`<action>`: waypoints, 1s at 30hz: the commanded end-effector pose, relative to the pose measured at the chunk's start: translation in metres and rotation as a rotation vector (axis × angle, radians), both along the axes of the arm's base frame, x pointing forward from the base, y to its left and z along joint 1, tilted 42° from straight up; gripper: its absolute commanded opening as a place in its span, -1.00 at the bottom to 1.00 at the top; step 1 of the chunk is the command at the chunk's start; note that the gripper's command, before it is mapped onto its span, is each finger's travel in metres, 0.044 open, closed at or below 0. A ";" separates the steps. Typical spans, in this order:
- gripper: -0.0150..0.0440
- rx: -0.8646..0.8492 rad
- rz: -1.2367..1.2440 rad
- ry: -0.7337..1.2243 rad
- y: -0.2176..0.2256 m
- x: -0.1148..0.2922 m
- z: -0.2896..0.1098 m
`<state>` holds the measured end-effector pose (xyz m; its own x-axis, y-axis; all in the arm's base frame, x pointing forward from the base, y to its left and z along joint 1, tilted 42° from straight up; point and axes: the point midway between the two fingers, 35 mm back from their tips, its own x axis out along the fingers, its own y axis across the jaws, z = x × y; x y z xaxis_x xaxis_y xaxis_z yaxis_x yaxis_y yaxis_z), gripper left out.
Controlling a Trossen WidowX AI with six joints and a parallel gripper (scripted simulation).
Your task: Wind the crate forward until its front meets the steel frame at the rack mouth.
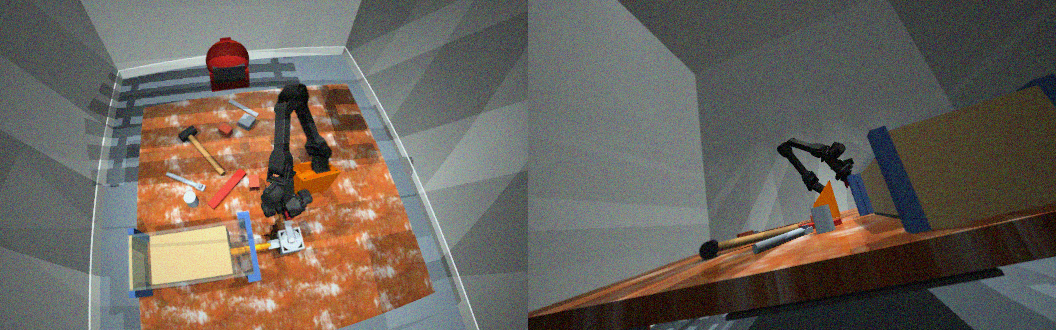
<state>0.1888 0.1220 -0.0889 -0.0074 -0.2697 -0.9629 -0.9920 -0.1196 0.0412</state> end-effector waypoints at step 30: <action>-0.49 -0.008 -0.003 -0.038 0.014 0.056 -0.010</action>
<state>0.2350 0.1329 -0.0943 0.0119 -0.2809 -0.9597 -0.9930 -0.1162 0.0217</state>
